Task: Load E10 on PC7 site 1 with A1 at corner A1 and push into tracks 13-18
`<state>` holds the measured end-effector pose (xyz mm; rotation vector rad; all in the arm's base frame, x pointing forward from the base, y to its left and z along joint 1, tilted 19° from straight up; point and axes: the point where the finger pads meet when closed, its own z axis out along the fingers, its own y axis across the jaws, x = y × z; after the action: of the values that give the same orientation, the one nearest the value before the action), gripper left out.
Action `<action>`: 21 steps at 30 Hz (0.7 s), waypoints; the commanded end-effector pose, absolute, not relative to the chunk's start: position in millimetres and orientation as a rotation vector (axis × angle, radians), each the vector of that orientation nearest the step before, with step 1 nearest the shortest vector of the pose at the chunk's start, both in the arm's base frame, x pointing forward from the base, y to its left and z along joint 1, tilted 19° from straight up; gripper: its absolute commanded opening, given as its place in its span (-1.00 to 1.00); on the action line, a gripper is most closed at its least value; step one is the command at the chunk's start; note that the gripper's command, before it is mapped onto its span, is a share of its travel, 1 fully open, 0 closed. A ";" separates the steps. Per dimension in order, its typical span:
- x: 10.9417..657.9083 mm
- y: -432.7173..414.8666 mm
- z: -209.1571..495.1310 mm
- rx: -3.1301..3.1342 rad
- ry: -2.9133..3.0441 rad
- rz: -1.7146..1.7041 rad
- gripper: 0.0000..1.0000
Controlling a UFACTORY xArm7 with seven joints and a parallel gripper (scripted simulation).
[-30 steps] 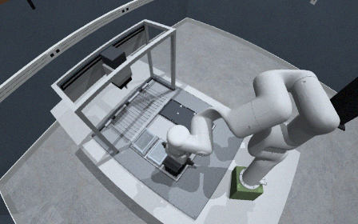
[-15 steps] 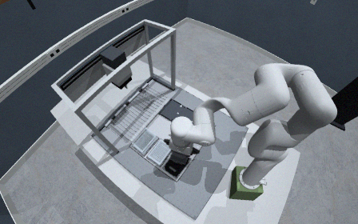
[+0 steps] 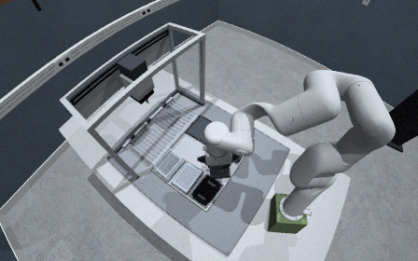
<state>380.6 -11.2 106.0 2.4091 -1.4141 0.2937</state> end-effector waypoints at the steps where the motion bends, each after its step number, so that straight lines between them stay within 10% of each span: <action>1: 377.8 -38.8 118.1 2.629 -1.165 0.309 -1.00; 21: 370.7 -124.7 145.2 2.814 -0.331 0.185 -1.00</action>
<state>370.4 -100.8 136.0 2.7224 -0.5957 0.2026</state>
